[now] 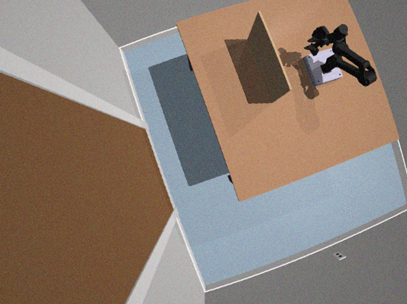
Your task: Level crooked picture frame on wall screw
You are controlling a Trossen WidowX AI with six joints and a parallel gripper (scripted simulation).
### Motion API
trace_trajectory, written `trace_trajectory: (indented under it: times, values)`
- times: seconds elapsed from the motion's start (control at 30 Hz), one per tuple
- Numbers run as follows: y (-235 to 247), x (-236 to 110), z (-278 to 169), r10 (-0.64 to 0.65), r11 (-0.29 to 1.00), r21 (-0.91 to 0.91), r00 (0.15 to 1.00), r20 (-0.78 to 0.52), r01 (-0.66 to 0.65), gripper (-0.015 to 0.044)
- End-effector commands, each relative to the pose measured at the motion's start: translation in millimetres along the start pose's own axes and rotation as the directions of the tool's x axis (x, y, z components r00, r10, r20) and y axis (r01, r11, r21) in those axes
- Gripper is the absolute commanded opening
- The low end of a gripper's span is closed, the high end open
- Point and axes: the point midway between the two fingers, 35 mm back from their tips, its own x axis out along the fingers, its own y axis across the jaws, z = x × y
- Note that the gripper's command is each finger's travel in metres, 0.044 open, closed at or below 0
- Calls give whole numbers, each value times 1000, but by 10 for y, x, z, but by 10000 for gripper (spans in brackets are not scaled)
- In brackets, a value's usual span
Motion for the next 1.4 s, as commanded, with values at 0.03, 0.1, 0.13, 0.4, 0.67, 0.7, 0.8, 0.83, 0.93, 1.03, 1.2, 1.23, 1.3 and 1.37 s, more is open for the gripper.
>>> trace_trajectory:
  times: [0.03,0.1,0.13,0.4,0.67,0.7,0.8,0.83,0.93,1.03,1.2,1.23,1.3,1.37]
  values:
    - [-4,0,-7,-1,1000,5,1000,-5,1,260]
    - [-4,0,-7,-1,1000,5,1000,-5,1,260]
    - [-4,0,-7,-1,1000,5,1000,-5,1,260]
    - [-4,0,-7,-1,1000,5,1000,-5,1,260]
    - [-4,0,-7,-1,1000,5,1000,-5,1,260]
    - [-4,0,-7,-1,1000,5,1000,-5,1,260]
    - [-4,0,-7,-1,1000,5,1000,-5,1,260]
    - [-4,0,-7,-1,1000,5,1000,-5,1,260]
    - [-4,0,-7,-1,1000,5,1000,-5,1,260]
    - [-4,0,-7,-1,1000,5,1000,-5,1,260]
    - [-4,0,-7,-1,1000,5,1000,-5,1,260]
    - [0,10,10,0,1000,3,1000,3,0,260]
    - [-17,84,72,-1,1000,12,1000,13,1,260]
    - [-75,197,127,-1,1000,10,1000,9,1,260]
